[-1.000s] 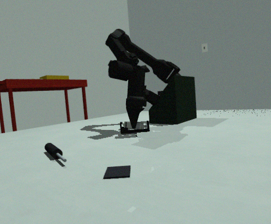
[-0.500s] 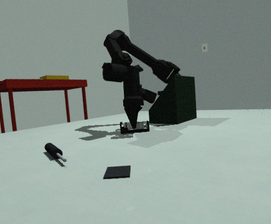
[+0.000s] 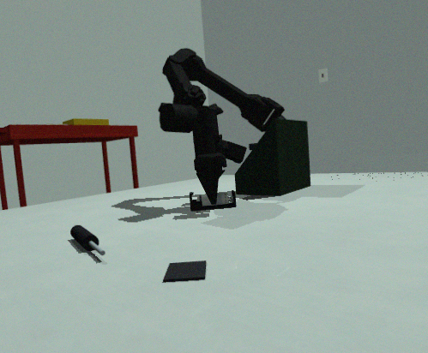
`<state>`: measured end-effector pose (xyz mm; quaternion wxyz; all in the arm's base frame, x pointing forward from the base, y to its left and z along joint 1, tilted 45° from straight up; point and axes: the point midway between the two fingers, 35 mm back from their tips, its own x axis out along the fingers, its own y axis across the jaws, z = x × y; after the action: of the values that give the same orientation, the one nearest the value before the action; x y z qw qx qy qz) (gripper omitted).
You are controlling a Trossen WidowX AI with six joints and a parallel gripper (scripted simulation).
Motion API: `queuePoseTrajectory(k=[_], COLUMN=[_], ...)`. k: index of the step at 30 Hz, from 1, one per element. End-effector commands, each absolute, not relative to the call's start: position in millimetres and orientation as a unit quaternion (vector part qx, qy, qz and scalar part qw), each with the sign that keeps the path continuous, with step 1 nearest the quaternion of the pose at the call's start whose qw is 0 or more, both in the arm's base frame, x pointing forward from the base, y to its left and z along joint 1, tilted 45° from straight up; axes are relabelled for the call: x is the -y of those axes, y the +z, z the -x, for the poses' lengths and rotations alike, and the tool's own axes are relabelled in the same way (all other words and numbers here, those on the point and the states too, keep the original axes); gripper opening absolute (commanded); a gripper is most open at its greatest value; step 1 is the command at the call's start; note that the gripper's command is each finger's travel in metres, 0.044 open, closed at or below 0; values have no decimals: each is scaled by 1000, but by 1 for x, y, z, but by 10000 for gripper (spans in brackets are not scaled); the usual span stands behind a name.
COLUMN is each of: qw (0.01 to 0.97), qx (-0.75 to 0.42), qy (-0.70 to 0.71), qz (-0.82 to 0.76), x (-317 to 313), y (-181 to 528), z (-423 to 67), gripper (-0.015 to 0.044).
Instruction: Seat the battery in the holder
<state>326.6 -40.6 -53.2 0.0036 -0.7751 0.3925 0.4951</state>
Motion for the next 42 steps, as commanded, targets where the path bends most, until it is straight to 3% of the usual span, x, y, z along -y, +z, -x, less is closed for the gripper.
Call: queuePoseTrajectory(k=[1, 27, 31, 42], qw=[1, 3, 3, 5], qx=[-390, -388, -388, -390], qy=[502, 494, 494, 494], qz=[772, 778, 778, 778], x=[43, 45, 45, 34], y=[-52, -45, -45, -35], z=[-327, -335, -335, -333], gripper=[86, 86, 188, 188])
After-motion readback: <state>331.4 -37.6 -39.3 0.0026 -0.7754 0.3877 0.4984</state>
